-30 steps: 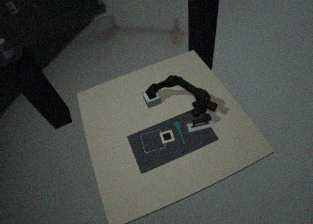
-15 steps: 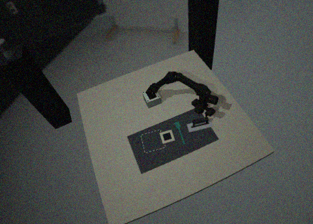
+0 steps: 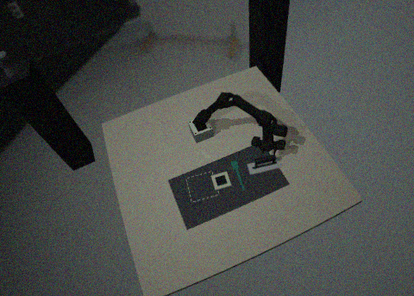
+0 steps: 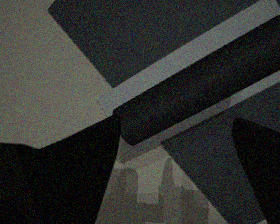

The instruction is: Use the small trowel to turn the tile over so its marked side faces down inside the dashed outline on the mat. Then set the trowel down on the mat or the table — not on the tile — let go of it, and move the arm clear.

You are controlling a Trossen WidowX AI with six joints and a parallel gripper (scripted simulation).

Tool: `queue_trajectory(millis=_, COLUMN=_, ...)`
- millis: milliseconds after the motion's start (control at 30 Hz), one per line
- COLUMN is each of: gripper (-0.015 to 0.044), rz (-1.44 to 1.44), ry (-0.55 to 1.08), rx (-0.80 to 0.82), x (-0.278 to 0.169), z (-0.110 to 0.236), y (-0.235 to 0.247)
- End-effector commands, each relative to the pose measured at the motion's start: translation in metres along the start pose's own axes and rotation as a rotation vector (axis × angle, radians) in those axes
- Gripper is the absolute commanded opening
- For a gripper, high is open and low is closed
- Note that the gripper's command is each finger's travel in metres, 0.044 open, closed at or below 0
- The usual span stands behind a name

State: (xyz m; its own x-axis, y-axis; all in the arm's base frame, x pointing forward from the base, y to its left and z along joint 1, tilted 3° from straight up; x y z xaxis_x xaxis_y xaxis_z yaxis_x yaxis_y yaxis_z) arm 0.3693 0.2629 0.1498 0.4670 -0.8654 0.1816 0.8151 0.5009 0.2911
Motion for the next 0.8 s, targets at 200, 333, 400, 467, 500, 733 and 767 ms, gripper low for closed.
queue_trajectory(millis=200, gripper=0.0300, rz=0.341, ry=-0.077, rx=0.056, x=-0.005, z=-0.008, y=-0.007)
queue_trajectory(millis=333, gripper=0.0300, rz=0.473, ry=-0.111, rx=0.070, x=-0.006, z=-0.011, y=-0.010)
queue_trajectory(millis=400, gripper=0.0300, rz=0.539, ry=-0.130, rx=0.076, x=-0.007, z=-0.012, y=-0.012)
queue_trajectory(millis=467, gripper=0.0300, rz=0.606, ry=-0.148, rx=0.081, x=-0.008, z=-0.014, y=-0.013)
queue_trajectory(millis=500, gripper=0.0300, rz=0.639, ry=-0.158, rx=0.083, x=-0.009, z=-0.014, y=-0.014)
queue_trajectory(millis=733, gripper=0.0300, rz=0.868, ry=-0.230, rx=0.089, x=-0.011, z=-0.019, y=-0.021)
queue_trajectory(millis=767, gripper=0.0300, rz=0.901, ry=-0.240, rx=0.089, x=-0.012, z=-0.020, y=-0.022)
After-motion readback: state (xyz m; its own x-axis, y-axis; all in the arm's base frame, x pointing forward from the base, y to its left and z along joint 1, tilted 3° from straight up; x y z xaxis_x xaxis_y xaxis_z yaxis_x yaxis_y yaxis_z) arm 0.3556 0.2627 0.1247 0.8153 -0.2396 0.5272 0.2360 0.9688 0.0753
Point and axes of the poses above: the point midway between the two fingers, 35 mm back from their tips, its own z axis back along the fingers, its own y axis across the jaws, x = y × z, the point moved 6 cm from there along z, back along the fingers, and after that the axes turned 14 degrees about -z, right-handed, at the moved point
